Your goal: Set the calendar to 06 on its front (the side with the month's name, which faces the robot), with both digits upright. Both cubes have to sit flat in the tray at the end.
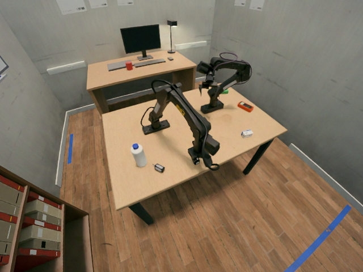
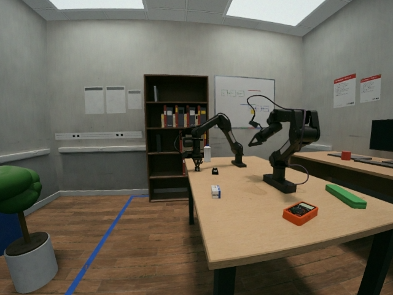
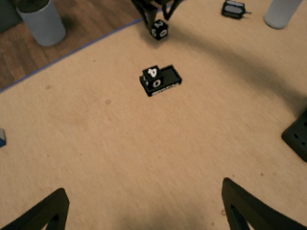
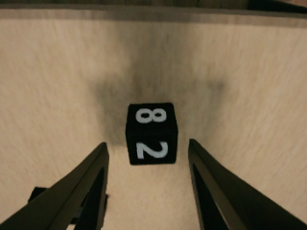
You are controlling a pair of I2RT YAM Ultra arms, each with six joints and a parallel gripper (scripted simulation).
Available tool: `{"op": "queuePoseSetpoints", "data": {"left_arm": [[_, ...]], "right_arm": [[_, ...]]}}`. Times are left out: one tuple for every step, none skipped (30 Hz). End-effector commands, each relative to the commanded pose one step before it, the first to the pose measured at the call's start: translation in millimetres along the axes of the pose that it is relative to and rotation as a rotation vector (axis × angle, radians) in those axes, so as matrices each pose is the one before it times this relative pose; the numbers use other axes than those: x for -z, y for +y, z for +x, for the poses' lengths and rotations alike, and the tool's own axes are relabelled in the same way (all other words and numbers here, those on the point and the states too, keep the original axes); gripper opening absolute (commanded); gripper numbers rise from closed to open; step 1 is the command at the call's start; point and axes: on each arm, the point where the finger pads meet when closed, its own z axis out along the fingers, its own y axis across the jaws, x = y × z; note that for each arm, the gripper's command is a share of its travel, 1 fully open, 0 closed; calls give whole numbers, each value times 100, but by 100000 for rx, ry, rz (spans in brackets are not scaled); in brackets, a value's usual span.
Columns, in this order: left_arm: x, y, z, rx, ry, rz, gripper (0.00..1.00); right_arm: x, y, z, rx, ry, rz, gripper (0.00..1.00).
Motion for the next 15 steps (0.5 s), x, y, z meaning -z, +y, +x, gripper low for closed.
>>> {"op": "queuePoseSetpoints", "data": {"left_arm": [[381,37,-875,956,-2596,-174,100],[0,0,0,0,0,0,100],[0,0,0,0,0,0,100],[0,0,0,0,0,0,100],[0,0,0,0,0,0,100],[0,0,0,0,0,0,100],[0,0,0,0,0,0,100],[0,0,0,0,0,0,100],[0,0,0,0,0,0,100],[0,0,0,0,0,0,100],[0,0,0,0,0,0,100],[0,0,0,0,0,0,100],[0,0,0,0,0,0,100],[0,0,0,0,0,0,100],[0,0,0,0,0,0,100]], "right_arm": [[-735,342,-257,-504,-823,-571,55],[0,0,0,0,0,0,55],[-147,0,2,228,0,0,55],[-147,0,2,10,0,0,55],[-147,0,2,0,0,0,55],[-147,0,2,0,0,0,55],[-146,0,2,0,0,0,55],[-146,0,2,0,0,0,55],[-146,0,2,0,0,0,55],[0,0,0,0,0,0,55],[0,0,0,0,0,0,55],[0,0,0,0,0,0,55],[0,0,0,0,0,0,55],[0,0,0,0,0,0,55],[0,0,0,0,0,0,55]]}}
